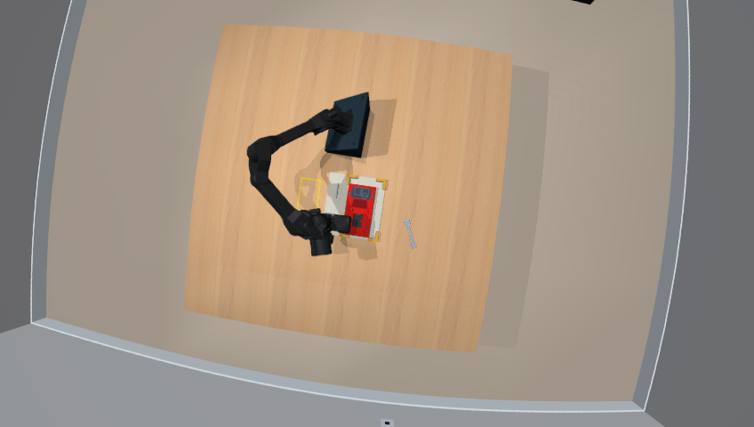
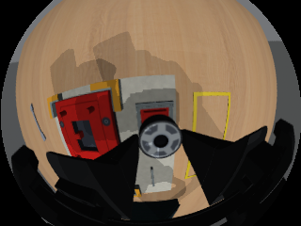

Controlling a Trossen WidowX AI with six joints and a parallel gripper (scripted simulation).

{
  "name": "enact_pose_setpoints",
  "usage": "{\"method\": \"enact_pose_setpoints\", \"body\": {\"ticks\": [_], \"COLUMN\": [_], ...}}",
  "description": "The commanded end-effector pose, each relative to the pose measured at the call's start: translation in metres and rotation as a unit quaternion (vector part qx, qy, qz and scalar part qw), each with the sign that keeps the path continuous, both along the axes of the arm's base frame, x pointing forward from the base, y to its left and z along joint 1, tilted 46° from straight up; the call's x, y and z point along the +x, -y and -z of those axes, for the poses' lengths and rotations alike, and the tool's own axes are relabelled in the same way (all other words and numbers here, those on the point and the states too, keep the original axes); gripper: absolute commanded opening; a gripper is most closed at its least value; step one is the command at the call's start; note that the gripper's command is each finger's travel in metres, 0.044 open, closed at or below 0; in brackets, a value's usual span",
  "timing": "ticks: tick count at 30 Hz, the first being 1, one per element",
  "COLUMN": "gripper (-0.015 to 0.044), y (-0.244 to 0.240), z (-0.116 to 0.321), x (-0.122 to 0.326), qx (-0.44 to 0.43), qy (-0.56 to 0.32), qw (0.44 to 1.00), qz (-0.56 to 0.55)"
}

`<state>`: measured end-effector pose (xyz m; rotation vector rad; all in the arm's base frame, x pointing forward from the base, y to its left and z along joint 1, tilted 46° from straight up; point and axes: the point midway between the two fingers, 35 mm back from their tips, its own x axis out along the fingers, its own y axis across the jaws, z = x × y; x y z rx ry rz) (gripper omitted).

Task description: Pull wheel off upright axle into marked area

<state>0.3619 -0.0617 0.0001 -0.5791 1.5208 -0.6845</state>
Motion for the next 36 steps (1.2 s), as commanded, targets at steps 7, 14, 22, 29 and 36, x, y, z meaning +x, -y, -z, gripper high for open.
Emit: {"method": "enact_pose_setpoints", "body": {"ticks": [7, 14, 22, 29, 36], "gripper": [0.0000, 0.0000, 0.0000, 0.0000, 0.0000], "y": [-0.0073, -0.0090, -0.0109, -0.0125, -0.0141], "z": [-0.0058, -0.0074, -0.0093, -0.0108, -0.0124], "x": [0.0012, 0.0013, 0.0013, 0.0014, 0.0014], "qx": [0.001, 0.001, 0.001, 0.001, 0.001], "qy": [0.002, 0.002, 0.002, 0.002, 0.002], "qw": [1.000, 1.000, 1.000, 1.000, 1.000], "qz": [-0.005, -0.005, -0.006, -0.006, -0.006]}}
